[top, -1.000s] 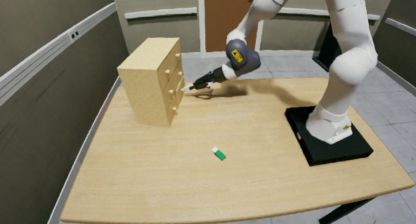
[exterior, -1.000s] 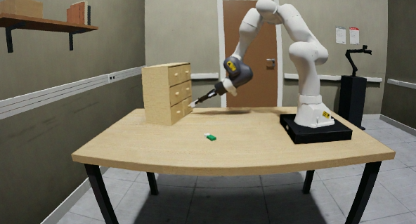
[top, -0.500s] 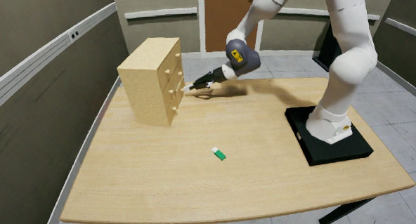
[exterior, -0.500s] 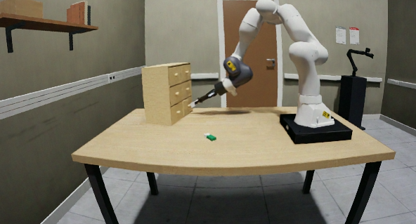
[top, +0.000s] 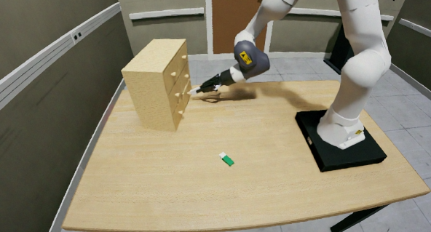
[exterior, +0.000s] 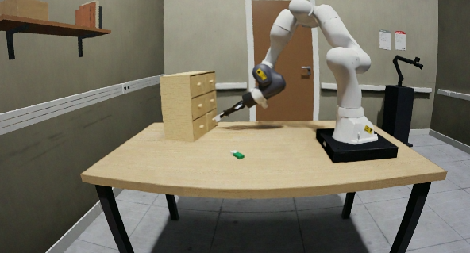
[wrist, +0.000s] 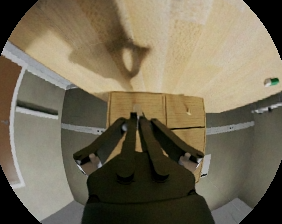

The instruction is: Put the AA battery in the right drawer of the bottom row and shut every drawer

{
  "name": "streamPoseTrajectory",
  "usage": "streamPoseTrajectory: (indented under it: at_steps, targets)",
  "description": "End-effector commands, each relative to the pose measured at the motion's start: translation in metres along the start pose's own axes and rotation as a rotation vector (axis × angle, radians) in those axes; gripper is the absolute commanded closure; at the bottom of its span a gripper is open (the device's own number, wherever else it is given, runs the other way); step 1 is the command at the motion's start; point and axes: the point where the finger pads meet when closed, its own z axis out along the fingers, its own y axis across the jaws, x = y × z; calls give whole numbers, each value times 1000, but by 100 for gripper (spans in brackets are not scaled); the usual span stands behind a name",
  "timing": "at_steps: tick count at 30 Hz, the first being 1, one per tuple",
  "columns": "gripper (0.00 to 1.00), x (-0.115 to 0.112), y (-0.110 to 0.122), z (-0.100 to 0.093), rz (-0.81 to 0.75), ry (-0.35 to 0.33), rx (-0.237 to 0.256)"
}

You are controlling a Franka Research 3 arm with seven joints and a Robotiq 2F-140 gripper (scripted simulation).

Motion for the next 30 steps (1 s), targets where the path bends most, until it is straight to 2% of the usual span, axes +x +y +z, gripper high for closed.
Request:
streamPoseTrajectory:
  at_steps: [1,26,30]
  targets:
    - [90,2,-1,0,0,5,2]
    - [90,2,-1,0,0,5,2]
    - [90,5,-1,-5,0,5,2]
